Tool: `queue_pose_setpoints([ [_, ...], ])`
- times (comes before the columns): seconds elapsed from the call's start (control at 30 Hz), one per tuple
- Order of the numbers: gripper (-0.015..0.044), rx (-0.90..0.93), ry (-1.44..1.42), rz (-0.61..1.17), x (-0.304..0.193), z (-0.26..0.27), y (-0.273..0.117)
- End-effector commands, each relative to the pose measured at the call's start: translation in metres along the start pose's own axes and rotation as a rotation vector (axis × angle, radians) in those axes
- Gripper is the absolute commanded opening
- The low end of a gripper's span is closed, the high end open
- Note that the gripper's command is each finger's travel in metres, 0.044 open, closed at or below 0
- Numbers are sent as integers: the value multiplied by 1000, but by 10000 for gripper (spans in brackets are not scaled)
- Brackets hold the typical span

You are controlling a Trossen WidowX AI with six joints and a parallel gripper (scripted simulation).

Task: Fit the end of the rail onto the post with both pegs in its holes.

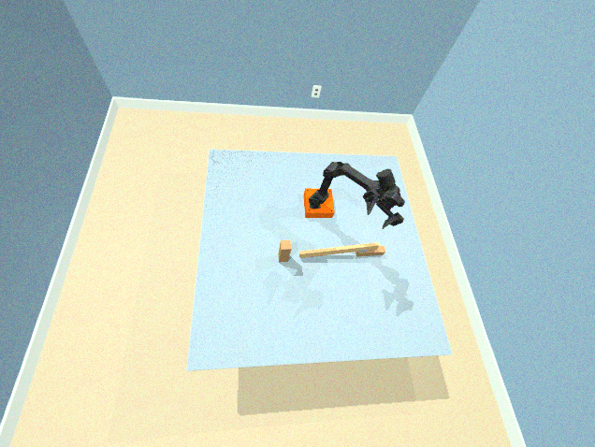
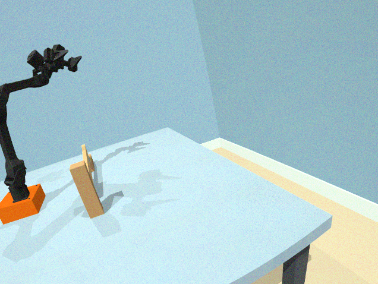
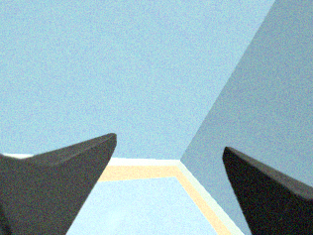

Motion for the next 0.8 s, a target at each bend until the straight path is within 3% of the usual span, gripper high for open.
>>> queue_pose_setpoints([
  [0.0,426,0,-13,-4,0,1,1],
  [0.4,440,149,-894,-105,-80,67,94],
  [0.77,440,664,-1515,22,-232,79,155],
])
Point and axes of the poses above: the point midway between the two fingers, 35 mm back from their tips, its own y axis out along the fingers, its own z axis across the jaws, x = y × z, the point moved 5 cm from there along -y, back along the fingers, and after that the axes turned 5 degrees about -y, right-handed, at the moved point
